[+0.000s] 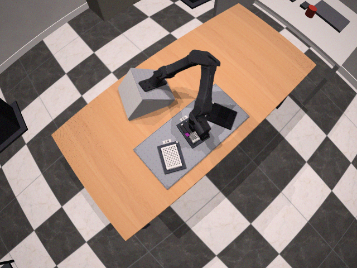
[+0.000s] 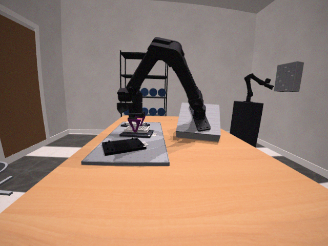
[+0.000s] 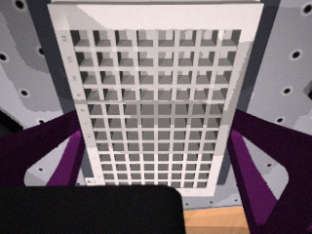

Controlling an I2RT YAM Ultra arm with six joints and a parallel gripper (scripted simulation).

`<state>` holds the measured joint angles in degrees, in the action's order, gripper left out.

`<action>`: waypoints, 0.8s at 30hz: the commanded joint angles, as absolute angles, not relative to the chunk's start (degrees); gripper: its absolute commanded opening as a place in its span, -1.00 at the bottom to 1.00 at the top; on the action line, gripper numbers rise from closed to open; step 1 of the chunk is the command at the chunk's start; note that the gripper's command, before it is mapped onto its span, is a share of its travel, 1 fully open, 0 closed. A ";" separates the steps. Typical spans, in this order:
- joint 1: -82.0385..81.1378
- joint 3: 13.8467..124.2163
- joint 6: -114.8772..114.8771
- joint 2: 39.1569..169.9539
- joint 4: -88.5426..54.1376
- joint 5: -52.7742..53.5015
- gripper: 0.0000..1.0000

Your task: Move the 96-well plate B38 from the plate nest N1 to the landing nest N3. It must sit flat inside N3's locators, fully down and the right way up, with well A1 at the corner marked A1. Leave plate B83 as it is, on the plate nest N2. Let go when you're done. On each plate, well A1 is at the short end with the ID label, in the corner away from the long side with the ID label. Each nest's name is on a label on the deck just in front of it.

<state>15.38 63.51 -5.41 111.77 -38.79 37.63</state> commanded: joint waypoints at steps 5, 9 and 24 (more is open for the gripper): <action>15.52 63.48 -5.20 111.42 -38.27 37.61 -1.00; 15.44 63.38 -5.11 111.45 -38.09 37.61 -1.00; 15.22 63.08 -4.83 111.59 -37.48 37.60 -1.00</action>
<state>14.94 62.96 -4.91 111.83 -37.76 37.63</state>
